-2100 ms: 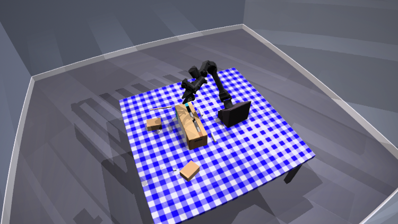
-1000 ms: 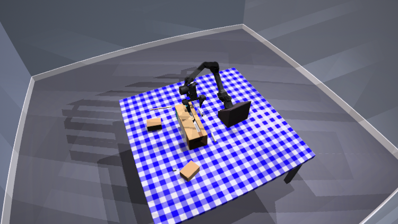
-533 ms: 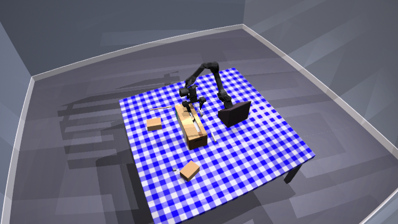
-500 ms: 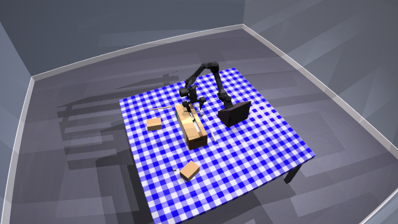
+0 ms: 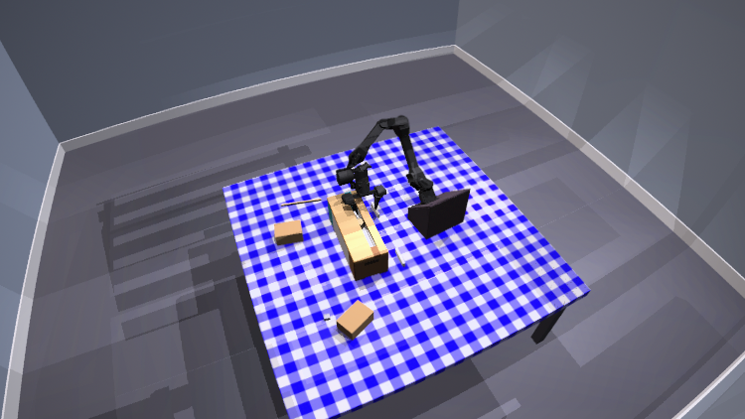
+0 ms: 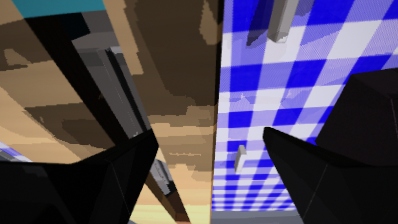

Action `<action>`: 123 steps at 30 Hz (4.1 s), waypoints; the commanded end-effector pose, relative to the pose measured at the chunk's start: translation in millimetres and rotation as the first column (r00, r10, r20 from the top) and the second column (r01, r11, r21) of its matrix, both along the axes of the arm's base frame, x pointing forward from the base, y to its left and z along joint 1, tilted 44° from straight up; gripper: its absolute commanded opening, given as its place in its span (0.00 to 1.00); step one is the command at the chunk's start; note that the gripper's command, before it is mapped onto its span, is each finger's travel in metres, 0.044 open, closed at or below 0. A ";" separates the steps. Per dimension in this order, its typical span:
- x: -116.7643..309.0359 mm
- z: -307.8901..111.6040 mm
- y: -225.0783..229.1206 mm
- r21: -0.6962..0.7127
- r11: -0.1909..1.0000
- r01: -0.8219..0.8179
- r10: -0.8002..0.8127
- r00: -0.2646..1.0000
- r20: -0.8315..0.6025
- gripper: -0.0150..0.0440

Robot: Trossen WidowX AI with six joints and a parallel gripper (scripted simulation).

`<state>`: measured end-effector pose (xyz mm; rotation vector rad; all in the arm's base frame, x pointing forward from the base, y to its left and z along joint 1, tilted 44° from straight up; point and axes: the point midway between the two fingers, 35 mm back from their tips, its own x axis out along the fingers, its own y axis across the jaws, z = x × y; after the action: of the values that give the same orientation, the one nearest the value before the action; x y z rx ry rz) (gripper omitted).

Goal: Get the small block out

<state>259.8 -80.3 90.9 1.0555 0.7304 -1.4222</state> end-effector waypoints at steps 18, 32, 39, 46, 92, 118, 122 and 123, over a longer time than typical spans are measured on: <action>-1.8 -19.3 -6.3 -0.002 1.000 0.000 0.000 1.000 -0.001 0.93; -1.2 -30.5 4.6 -0.001 1.000 -0.001 0.001 1.000 -0.002 0.93; -2.7 -27.9 1.9 -0.001 1.000 -0.001 0.001 1.000 -0.002 0.93; -1.2 -33.1 7.4 -0.001 1.000 -0.001 0.001 1.000 -0.002 0.93; 5.0 -49.3 24.2 0.000 1.000 -0.001 0.001 1.000 -0.002 0.93; 9.6 -63.8 39.4 0.001 1.000 -0.001 0.001 1.000 -0.002 0.93; 9.5 -58.4 33.7 0.001 1.000 -0.001 0.001 1.000 -0.001 0.93; 9.5 -58.4 33.7 0.001 1.000 -0.001 0.001 1.000 -0.001 0.93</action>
<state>266.9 -42.1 29.1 1.0506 0.7474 -1.4214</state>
